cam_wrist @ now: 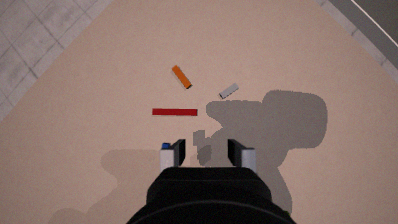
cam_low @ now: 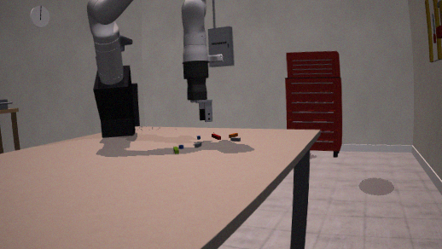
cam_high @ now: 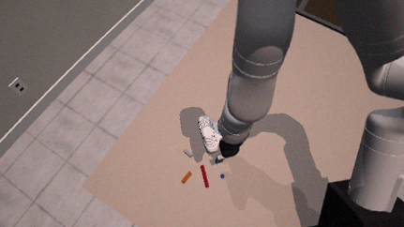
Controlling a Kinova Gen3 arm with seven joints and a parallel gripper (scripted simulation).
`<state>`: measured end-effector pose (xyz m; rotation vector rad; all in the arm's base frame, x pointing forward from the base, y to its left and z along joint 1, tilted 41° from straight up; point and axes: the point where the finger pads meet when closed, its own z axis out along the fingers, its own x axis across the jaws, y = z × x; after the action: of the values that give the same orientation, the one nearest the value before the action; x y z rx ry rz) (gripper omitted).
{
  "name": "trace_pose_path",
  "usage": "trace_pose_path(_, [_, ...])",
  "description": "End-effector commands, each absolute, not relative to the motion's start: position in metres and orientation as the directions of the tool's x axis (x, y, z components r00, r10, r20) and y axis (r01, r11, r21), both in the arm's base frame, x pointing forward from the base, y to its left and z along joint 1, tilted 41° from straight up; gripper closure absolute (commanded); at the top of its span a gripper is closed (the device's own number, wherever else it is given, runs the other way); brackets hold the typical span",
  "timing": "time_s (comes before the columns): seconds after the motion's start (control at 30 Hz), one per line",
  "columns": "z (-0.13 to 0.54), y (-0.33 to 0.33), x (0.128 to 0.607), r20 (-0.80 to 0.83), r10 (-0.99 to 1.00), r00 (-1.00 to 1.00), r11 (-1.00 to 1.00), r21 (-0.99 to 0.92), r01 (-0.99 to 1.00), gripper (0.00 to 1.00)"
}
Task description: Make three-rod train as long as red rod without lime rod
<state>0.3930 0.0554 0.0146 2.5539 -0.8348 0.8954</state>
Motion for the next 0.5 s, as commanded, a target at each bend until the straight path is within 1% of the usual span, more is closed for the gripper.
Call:
trace_pose_path(0.0, [0.0145, 0.0564, 0.3931, 0.645, -0.411, 0.644, -0.79, 0.101, -0.605, 0.0])
trace_pose_path(0.47, [0.012, 0.0601, 0.3931, 0.616, -0.265, 0.742, -0.85, 0.213, -0.481, 0.0])
